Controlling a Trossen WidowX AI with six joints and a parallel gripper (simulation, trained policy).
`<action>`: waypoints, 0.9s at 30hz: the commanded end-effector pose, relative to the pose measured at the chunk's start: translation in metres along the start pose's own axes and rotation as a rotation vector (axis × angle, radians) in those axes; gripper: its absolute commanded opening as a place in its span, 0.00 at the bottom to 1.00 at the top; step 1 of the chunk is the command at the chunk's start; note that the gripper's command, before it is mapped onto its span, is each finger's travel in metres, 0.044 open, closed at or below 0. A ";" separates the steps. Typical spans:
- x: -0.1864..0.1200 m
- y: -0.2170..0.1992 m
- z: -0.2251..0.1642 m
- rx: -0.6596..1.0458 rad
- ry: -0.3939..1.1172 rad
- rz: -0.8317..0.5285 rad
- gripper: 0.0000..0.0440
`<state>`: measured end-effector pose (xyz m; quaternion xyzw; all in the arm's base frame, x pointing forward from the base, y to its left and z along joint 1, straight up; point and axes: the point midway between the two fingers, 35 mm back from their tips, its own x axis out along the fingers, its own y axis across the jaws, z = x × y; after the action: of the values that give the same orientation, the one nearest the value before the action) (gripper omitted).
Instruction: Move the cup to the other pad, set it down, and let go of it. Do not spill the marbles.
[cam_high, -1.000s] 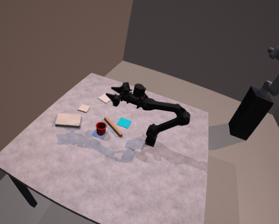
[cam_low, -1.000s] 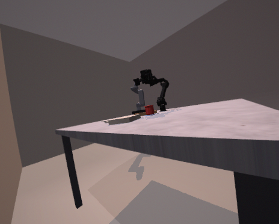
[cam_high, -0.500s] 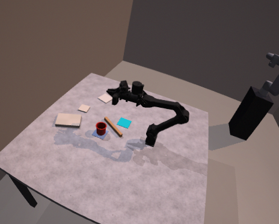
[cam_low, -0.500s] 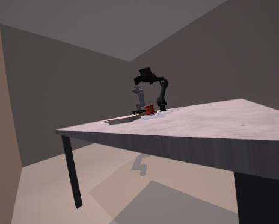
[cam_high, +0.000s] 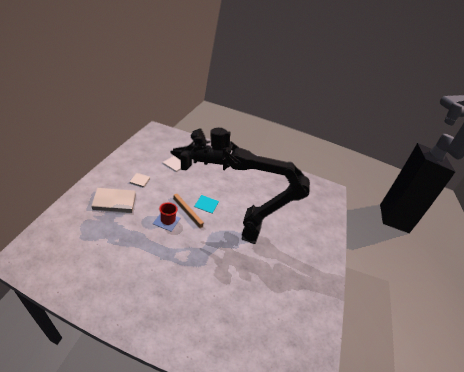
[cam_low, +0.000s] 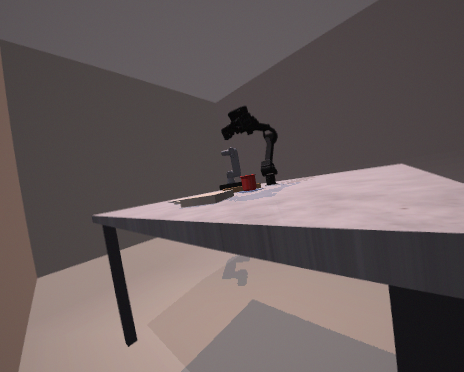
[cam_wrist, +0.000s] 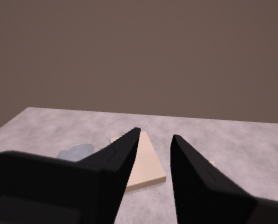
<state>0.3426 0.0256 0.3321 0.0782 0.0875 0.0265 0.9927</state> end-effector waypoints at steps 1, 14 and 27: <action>0.005 0.004 0.001 0.034 0.037 0.005 0.25; 0.020 0.017 -0.001 0.169 0.190 0.001 0.26; 0.031 0.029 -0.006 0.318 0.350 -0.035 0.29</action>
<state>0.3689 0.0532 0.3254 0.2125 0.2482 0.0099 0.9451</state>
